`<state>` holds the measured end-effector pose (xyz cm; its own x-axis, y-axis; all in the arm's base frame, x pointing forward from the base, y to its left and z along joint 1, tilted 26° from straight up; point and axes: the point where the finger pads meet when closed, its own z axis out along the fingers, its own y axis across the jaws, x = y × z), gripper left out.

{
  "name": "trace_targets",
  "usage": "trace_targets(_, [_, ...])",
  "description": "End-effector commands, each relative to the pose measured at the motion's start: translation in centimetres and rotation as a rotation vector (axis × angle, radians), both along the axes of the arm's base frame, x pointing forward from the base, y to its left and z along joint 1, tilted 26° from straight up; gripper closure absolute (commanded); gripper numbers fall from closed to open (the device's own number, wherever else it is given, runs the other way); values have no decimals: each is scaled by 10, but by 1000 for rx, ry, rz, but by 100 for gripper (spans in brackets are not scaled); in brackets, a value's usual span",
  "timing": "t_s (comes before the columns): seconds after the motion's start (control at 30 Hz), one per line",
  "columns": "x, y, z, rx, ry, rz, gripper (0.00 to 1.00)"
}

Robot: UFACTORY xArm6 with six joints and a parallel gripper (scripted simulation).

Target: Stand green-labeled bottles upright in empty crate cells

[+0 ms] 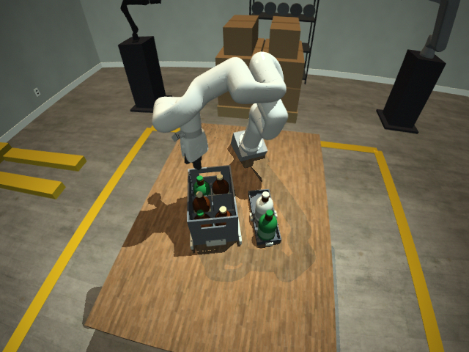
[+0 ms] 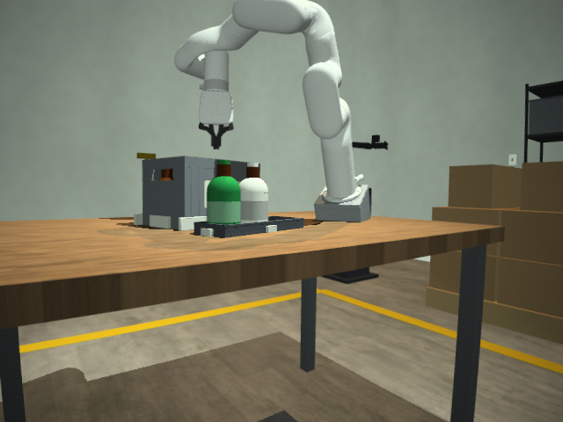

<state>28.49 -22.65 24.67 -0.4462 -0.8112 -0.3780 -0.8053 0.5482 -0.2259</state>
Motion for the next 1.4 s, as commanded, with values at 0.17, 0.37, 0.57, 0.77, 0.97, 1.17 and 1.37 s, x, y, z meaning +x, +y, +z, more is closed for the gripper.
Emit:
trace_targets(0.17, [10,10,5,-4,10,3,100])
trace_targets(0.37, [55,71,29,-21,53,13,100])
trace_targets(0.57, [79,127,50,-34,53,11,100])
trace_targets(0.77, [90,192,75,-15,12,2,100])
trace_targets(0.97, [100,256,100,-2,-2,-1,100])
trace_targets(1.17, [109,290,114,-2,-2,-1,35])
trace_targets(1.37, [109,290,114,-2,-2,-1,35])
